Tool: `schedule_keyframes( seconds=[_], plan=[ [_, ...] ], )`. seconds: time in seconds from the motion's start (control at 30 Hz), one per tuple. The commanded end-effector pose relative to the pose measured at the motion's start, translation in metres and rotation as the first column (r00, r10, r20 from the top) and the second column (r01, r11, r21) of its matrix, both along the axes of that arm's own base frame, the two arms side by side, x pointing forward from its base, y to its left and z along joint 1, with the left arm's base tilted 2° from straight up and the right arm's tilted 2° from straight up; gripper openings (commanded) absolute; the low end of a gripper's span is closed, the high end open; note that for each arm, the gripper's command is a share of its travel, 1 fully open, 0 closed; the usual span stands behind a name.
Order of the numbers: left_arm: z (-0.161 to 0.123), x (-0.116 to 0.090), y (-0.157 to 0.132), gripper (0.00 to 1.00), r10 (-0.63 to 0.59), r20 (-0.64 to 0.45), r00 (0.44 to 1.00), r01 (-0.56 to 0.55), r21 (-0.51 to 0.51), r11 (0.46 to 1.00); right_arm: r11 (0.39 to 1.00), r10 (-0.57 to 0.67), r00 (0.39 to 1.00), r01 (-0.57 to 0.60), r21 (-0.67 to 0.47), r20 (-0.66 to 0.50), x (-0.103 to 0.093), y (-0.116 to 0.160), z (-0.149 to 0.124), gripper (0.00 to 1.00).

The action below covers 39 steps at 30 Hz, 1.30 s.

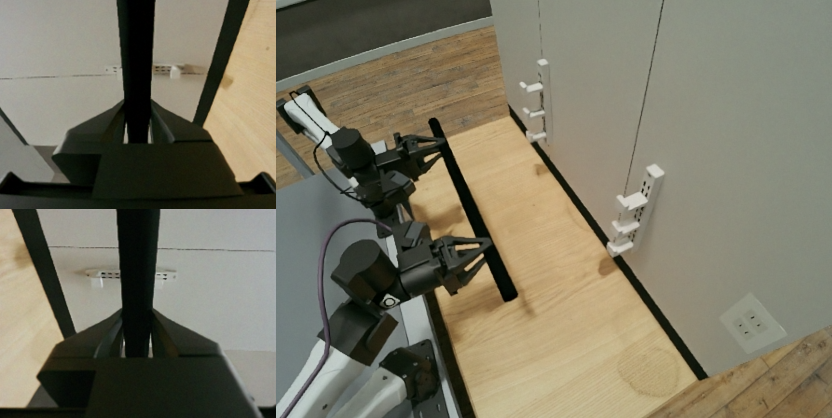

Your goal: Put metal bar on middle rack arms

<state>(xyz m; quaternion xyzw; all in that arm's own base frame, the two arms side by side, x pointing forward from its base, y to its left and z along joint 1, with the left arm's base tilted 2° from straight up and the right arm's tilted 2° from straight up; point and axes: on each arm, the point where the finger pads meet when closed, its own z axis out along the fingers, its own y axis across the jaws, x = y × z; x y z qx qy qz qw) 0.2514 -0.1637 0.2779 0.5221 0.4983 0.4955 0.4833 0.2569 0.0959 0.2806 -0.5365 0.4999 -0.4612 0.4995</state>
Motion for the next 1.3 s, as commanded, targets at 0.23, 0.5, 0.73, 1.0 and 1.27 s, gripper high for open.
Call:
schedule_keyframes(
  seconds=[0.23,0.5,0.73,1.0,1.27],
  plan=[
    [0.008,0.019,0.006,0.00,0.022,0.030,0.999,-0.022,-0.007,1.000,1.000,-0.024,0.999,0.024,0.004,0.034,0.018,-0.005,0.006,0.00],
    [0.009,0.029,0.006,0.00,0.022,0.030,0.999,-0.022,-0.007,1.000,1.000,-0.024,0.999,0.024,0.004,0.034,0.028,-0.004,0.006,0.00],
    [0.009,0.040,0.006,0.00,0.022,0.030,0.999,-0.022,-0.007,1.000,1.000,-0.024,0.999,0.024,0.004,0.034,0.040,-0.003,0.006,0.00],
    [0.011,0.050,0.006,0.00,0.022,0.030,0.999,-0.022,-0.007,1.000,1.000,-0.024,0.999,0.024,0.004,0.034,0.050,-0.003,0.007,0.00],
    [0.015,0.064,0.006,0.00,0.022,0.030,0.999,-0.022,-0.007,1.000,1.000,-0.024,0.999,0.024,0.004,0.034,0.063,-0.003,0.011,0.00]
  ],
)
